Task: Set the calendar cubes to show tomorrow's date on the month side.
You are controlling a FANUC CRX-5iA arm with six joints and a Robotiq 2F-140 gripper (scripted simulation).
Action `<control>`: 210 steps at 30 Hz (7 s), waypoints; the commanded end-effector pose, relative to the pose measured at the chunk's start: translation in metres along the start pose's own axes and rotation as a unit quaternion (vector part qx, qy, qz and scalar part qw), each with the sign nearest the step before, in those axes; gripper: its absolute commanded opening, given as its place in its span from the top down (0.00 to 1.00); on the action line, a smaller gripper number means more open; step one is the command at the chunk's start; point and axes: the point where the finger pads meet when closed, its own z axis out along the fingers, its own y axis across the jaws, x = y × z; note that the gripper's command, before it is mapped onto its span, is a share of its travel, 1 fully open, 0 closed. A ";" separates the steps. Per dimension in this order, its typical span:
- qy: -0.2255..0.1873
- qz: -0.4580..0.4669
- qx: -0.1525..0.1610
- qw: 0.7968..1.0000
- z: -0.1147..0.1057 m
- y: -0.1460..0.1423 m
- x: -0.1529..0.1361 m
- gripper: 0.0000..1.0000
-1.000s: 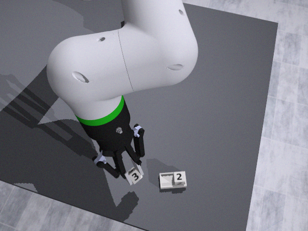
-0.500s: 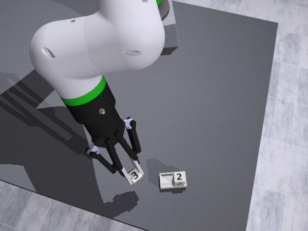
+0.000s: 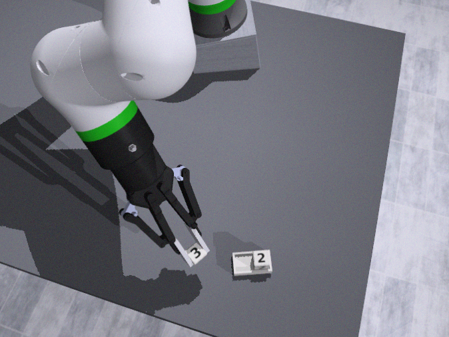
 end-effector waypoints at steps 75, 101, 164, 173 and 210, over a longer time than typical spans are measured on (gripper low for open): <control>0.110 -0.003 -0.005 0.994 0.044 0.004 -0.030 0.76; 0.110 -0.003 -0.005 0.994 0.053 0.004 -0.036 0.76; 0.110 -0.003 -0.005 0.994 0.057 0.005 -0.039 0.76; 0.110 -0.003 -0.005 0.994 0.057 0.005 -0.039 0.76; 0.110 -0.003 -0.005 0.994 0.057 0.005 -0.039 0.74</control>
